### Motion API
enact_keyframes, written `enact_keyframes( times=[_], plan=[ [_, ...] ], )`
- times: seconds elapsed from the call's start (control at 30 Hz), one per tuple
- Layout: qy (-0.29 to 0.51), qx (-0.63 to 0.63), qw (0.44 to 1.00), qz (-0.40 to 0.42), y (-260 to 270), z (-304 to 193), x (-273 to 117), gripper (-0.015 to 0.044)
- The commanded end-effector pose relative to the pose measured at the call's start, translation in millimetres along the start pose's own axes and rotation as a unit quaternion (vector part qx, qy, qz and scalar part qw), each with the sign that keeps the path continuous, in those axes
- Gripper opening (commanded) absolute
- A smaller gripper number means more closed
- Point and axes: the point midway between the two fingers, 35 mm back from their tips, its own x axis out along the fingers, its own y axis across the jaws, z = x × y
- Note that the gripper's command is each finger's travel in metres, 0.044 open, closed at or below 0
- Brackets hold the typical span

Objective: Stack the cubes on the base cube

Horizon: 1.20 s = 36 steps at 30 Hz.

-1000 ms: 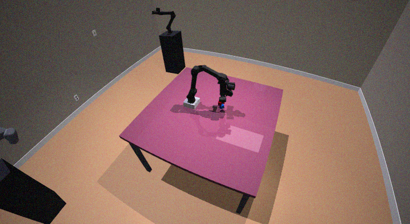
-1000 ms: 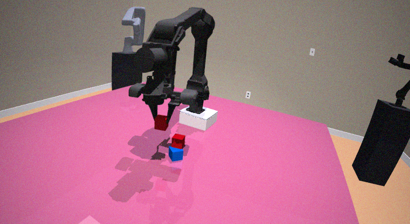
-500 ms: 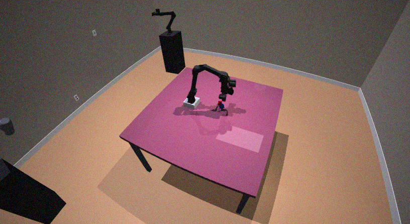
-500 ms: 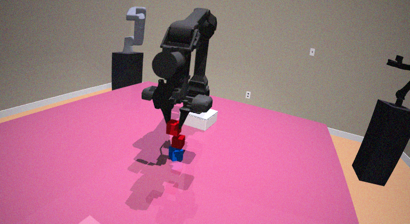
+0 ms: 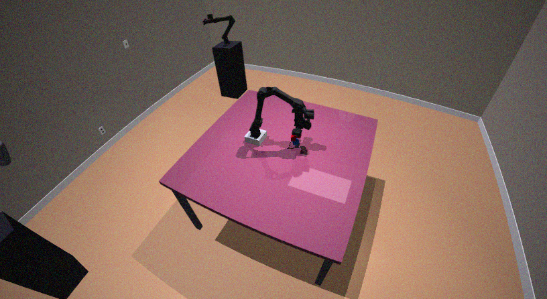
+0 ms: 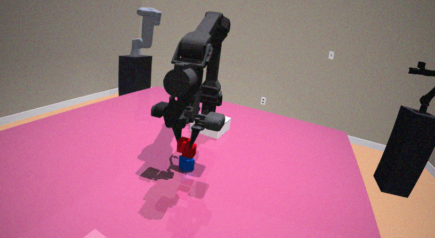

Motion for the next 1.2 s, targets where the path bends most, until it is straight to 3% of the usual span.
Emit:
enact_keyframes(
  times=[0.0, 0.5, 1.17],
  plan=[
    [0.0, -0.003, 1.0, -0.004, -0.9, -0.5, 1.7, 0.0105],
    [0.007, 0.023, 1.0, 0.006, -1.1, 1.1, 30.4, 0.0105],
    [0.007, 0.022, 1.0, 0.006, -1.1, 1.1, 32.3, 0.0105]
  ],
)
